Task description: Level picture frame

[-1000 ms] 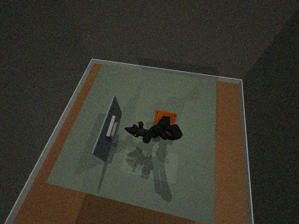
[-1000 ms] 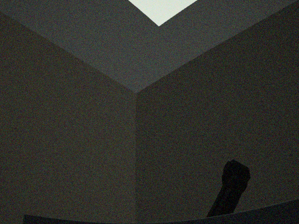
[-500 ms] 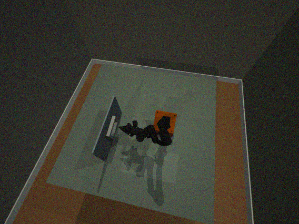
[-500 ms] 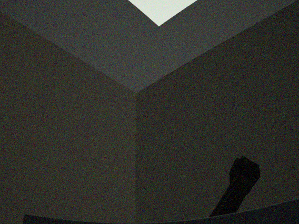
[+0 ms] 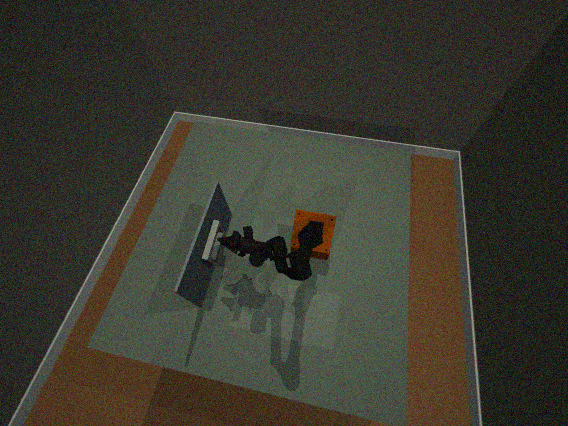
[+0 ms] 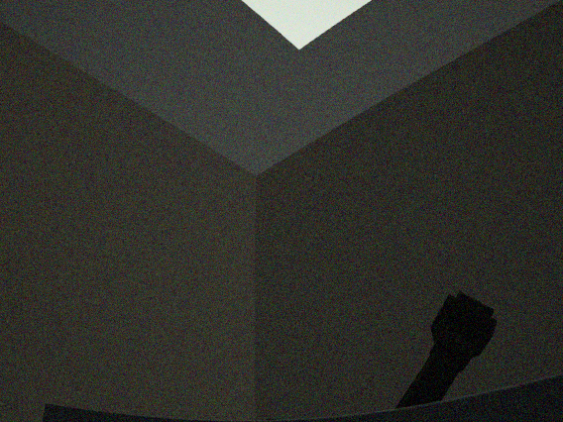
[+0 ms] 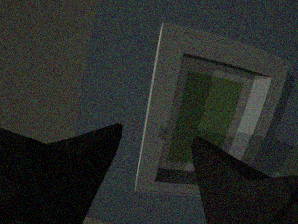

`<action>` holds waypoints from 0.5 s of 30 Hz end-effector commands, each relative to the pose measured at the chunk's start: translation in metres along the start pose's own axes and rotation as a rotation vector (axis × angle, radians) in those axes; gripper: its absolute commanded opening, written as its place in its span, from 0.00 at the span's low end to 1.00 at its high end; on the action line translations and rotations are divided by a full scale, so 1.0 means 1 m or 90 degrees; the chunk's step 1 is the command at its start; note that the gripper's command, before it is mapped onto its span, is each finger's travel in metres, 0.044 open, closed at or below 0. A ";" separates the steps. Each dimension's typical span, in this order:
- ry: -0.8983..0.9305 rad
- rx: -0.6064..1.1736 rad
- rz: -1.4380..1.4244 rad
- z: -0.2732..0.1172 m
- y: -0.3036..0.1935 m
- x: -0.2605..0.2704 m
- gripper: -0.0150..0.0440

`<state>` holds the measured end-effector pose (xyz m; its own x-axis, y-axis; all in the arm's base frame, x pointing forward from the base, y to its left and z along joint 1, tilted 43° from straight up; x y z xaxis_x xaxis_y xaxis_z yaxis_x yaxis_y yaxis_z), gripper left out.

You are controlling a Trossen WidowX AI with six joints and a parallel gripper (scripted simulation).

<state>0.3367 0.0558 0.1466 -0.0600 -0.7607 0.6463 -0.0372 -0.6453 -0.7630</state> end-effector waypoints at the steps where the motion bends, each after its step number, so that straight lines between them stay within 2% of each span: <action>1: 0.001 0.003 0.003 0.001 -0.001 0.001 0.69; 15: 0.001 0.003 0.003 0.017 -0.002 0.001 0.69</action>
<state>0.3484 0.0561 0.1477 -0.0597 -0.7613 0.6456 -0.0333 -0.6449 -0.7636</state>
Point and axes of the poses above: the point midway between the two fingers, 35 mm back from their tips, its own z axis out along the fingers, its own x axis across the jaws, y = z × x, the point moved 1 cm from there along -z, back along the fingers, and after that the axes turned 13 degrees about z, right-handed, at the moved point
